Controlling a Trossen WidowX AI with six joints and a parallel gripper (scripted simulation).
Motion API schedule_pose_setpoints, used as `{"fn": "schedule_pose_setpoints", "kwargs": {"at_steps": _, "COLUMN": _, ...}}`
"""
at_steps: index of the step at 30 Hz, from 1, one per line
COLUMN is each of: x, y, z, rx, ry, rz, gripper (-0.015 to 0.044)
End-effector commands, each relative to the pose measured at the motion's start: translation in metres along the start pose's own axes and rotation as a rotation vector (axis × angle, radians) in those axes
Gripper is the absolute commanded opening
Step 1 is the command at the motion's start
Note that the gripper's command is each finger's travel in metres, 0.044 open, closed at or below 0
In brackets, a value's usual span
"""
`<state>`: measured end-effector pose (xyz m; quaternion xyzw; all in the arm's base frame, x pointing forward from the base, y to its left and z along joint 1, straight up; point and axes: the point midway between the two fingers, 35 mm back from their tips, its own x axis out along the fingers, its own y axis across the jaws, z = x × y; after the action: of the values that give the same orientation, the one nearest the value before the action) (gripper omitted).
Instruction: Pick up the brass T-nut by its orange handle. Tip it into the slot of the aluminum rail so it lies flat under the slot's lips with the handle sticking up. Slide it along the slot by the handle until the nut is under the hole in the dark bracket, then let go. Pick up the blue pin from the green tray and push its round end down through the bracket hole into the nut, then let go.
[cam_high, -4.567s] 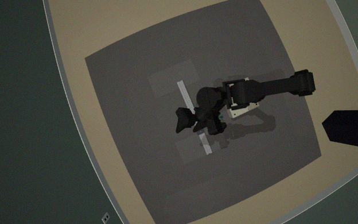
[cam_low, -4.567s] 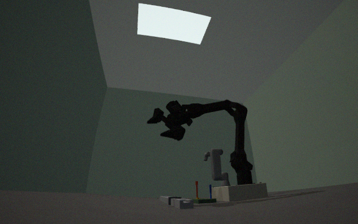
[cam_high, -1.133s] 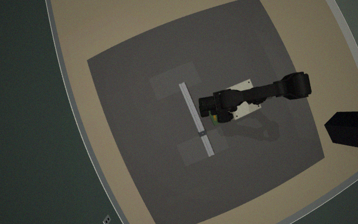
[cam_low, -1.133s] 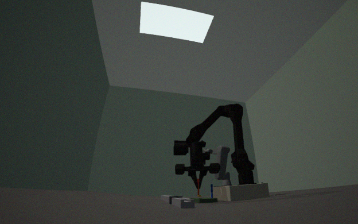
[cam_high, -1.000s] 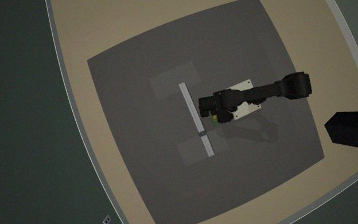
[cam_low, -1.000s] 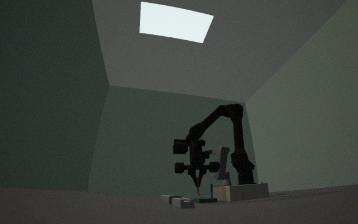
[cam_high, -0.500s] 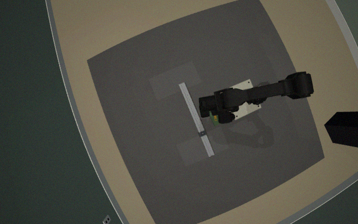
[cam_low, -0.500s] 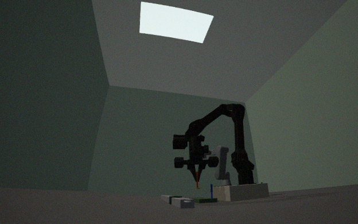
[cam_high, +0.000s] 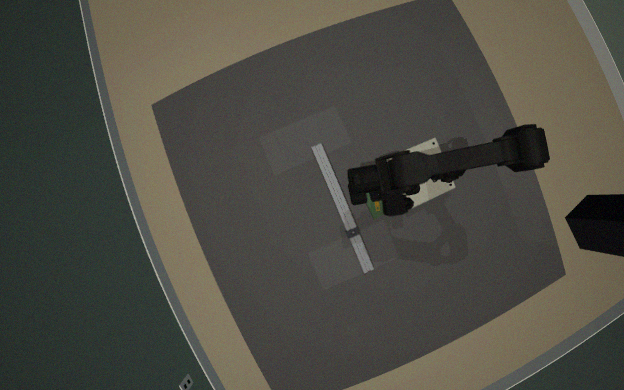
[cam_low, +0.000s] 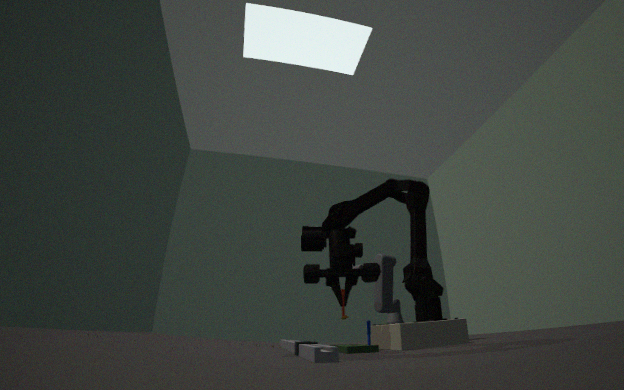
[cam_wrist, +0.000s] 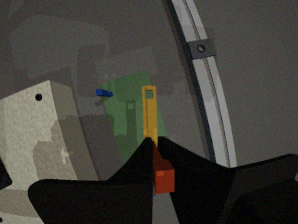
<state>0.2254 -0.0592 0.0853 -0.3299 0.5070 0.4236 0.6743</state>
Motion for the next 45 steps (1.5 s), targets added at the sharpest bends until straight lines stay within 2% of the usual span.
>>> {"fn": "schedule_pose_setpoints", "kwargs": {"at_steps": 1, "x": -0.008, "y": -0.001, "z": 0.002, "rx": 0.003, "ry": 0.003, "rz": -0.011, "gripper": -0.0150}}
{"fn": "schedule_pose_setpoints", "kwargs": {"at_steps": 20, "x": -0.029, "y": 0.001, "z": 0.008, "rx": 0.001, "ry": 0.003, "rz": -0.010, "gripper": -0.0150}}
{"fn": "schedule_pose_setpoints", "kwargs": {"at_steps": 45, "x": -0.035, "y": -0.040, "z": 0.005, "rx": -0.079, "ry": 0.007, "rz": 0.007, "gripper": -0.0150}}
